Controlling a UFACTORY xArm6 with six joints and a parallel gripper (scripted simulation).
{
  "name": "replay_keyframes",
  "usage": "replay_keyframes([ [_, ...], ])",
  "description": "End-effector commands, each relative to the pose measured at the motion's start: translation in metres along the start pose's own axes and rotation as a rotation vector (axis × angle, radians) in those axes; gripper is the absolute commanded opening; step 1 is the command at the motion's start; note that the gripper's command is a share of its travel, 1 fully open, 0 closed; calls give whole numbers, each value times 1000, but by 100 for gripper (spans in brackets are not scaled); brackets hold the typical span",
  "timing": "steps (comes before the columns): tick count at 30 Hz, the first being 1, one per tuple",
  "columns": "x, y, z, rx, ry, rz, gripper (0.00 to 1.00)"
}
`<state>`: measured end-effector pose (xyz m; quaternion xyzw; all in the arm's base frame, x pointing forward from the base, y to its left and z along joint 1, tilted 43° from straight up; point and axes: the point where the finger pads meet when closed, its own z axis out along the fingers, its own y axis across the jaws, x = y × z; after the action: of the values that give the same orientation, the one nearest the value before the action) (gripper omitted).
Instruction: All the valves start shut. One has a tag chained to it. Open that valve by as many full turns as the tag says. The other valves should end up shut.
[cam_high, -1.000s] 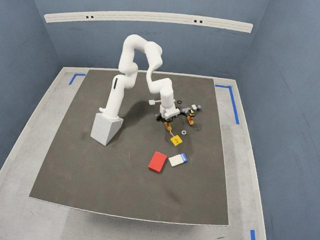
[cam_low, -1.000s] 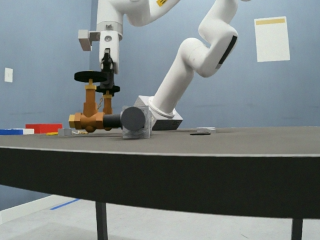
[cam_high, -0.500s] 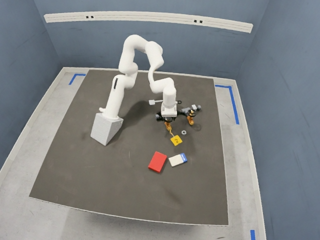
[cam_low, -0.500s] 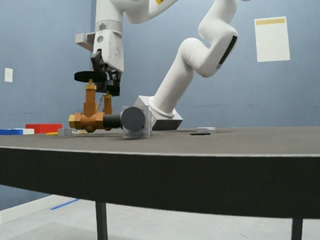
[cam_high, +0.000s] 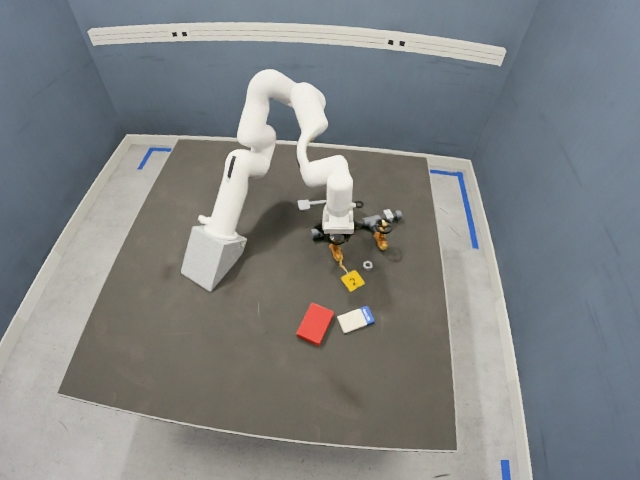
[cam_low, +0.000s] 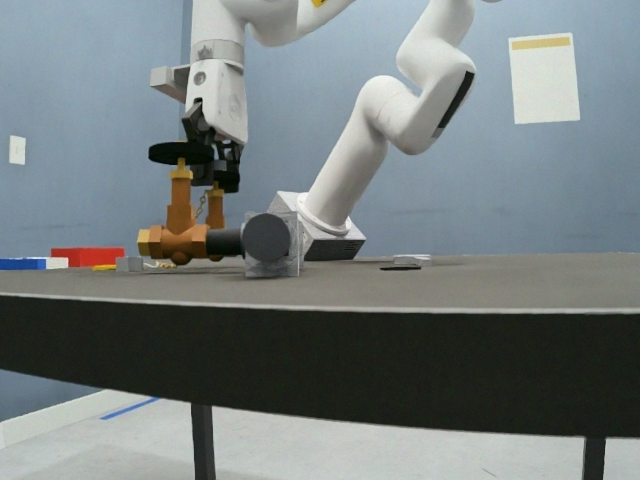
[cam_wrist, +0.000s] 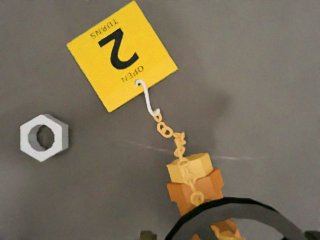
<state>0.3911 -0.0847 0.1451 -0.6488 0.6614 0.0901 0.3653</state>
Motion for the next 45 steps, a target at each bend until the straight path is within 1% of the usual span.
replay_keyframes([
  [1,0,-1,-1,2,2,0,0],
  [14,0,-1,-1,2,2,-17,0],
  [21,0,-1,-1,2,2,-117,0],
  [29,0,-1,-1,2,3,-379,0],
  [31,0,-1,-1,2,3,-379,0],
  [38,0,-1,-1,1,3,-732,0],
  [45,0,-1,-1,-8,6,-1037,0],
])
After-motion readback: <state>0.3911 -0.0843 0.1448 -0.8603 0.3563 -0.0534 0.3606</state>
